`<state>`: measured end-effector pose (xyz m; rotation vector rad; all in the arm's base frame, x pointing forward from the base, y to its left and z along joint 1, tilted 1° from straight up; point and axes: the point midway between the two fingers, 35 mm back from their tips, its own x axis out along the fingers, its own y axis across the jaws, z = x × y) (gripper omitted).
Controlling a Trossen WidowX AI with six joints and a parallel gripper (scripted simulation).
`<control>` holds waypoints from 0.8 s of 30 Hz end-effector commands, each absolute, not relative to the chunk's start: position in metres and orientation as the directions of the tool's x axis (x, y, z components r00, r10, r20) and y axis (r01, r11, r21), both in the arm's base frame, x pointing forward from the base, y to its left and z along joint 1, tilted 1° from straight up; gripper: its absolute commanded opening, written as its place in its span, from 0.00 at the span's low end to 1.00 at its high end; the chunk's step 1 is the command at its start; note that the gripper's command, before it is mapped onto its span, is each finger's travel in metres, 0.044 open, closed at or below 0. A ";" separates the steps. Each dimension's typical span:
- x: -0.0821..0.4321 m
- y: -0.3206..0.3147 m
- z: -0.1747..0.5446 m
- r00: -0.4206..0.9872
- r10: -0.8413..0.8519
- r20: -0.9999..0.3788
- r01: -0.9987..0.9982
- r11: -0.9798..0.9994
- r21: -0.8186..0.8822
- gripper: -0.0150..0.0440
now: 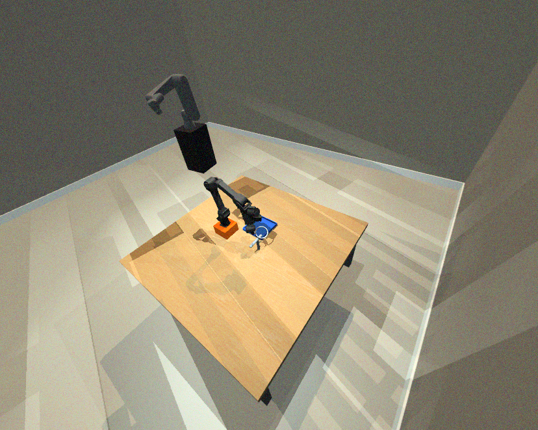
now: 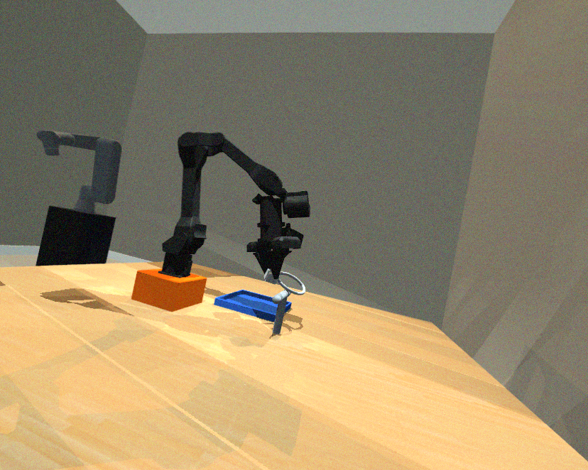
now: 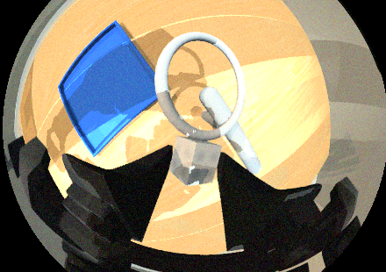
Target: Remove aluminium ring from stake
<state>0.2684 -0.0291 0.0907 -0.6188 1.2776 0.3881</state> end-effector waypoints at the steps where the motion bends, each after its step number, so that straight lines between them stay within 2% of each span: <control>1: 0.266 -0.026 0.089 0.214 -0.104 -0.971 -0.535 0.819 -0.206 0.25; 24: 0.259 -0.007 0.093 0.092 -0.322 -0.942 -0.223 0.915 -0.335 0.25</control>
